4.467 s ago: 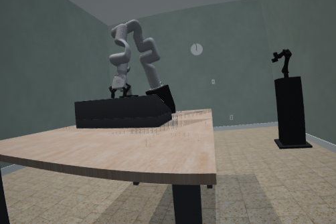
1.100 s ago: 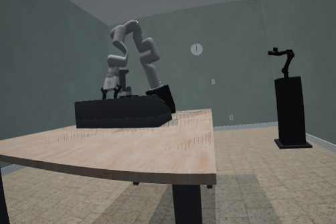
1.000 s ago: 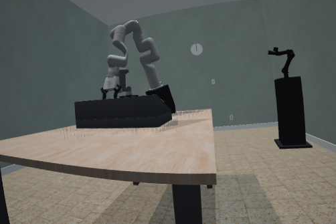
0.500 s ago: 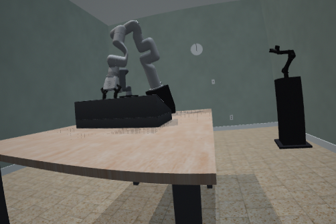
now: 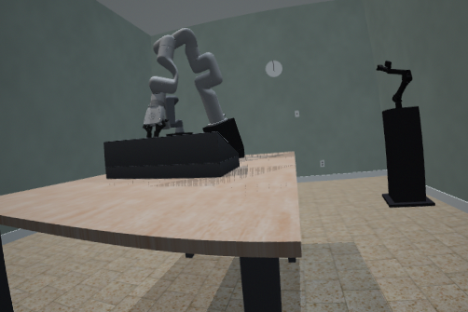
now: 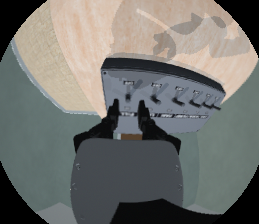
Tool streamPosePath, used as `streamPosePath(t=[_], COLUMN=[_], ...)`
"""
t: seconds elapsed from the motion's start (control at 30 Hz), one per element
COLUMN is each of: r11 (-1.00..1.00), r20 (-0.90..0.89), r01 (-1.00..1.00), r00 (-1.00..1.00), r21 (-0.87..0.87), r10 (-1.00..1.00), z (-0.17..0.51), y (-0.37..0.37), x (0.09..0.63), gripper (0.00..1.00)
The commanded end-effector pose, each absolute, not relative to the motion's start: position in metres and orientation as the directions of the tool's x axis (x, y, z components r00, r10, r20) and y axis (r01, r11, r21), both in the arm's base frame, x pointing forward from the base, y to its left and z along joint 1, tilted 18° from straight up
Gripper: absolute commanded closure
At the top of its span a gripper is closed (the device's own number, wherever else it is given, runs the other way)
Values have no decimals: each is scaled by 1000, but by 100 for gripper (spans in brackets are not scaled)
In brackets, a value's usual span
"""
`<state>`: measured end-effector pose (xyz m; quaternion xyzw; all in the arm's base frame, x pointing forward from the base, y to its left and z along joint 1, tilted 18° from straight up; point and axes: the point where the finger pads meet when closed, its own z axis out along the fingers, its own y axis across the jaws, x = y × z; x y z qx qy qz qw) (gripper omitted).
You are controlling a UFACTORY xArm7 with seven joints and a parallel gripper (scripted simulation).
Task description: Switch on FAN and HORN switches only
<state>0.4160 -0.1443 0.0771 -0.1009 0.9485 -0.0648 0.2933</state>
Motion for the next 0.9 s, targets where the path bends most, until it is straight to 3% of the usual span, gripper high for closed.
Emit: streamPosePath(t=[0.0,0.87], r11=[971,971], r20=[-545,-545], r01=[-153,-153], r00=[-806,-806], r21=[-183,-183], r10=[-230,-230], z=[79,104], y=[-144,-142], x=[416,399], gripper=[100,100])
